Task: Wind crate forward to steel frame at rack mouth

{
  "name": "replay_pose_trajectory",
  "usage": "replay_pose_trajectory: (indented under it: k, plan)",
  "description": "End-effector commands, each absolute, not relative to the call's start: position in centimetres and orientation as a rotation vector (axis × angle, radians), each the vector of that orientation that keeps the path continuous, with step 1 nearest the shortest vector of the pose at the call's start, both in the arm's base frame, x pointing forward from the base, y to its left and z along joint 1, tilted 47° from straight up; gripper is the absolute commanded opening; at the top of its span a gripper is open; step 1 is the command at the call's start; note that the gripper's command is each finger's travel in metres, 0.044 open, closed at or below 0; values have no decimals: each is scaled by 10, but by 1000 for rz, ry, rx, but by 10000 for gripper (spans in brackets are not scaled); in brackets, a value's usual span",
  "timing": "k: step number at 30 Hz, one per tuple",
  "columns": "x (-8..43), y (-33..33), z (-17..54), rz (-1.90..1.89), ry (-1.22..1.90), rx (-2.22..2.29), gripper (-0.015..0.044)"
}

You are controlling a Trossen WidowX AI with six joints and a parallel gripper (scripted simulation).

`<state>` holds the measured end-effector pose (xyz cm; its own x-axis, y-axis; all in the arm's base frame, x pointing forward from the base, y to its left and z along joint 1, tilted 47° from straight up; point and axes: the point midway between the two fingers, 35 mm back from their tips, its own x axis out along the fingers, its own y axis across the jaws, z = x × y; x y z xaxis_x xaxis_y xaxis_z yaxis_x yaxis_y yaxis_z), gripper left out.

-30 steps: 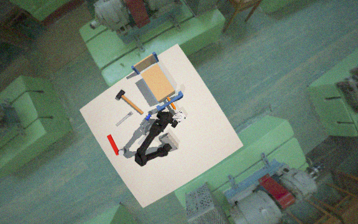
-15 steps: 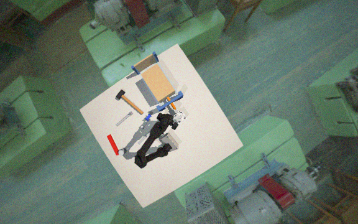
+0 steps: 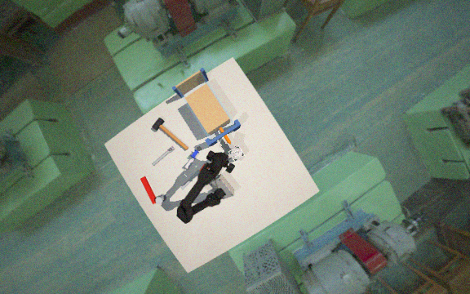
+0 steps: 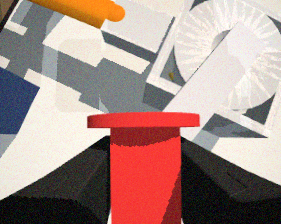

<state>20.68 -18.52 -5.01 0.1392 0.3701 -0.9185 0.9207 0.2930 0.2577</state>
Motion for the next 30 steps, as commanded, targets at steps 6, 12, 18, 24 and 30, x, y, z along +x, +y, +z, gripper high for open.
replay_pose_trajectory:
  k: [6,12,18,24,30]
  plan:
    - [188,-180,-49,-630,1469,1279,0]
    - [182,-180,-48,-630,1469,1279,0]
    - [175,-180,-48,-630,1469,1279,0]
    - [169,-181,-48,-631,1469,1279,0]
    - [162,-181,-48,-631,1470,1279,0]
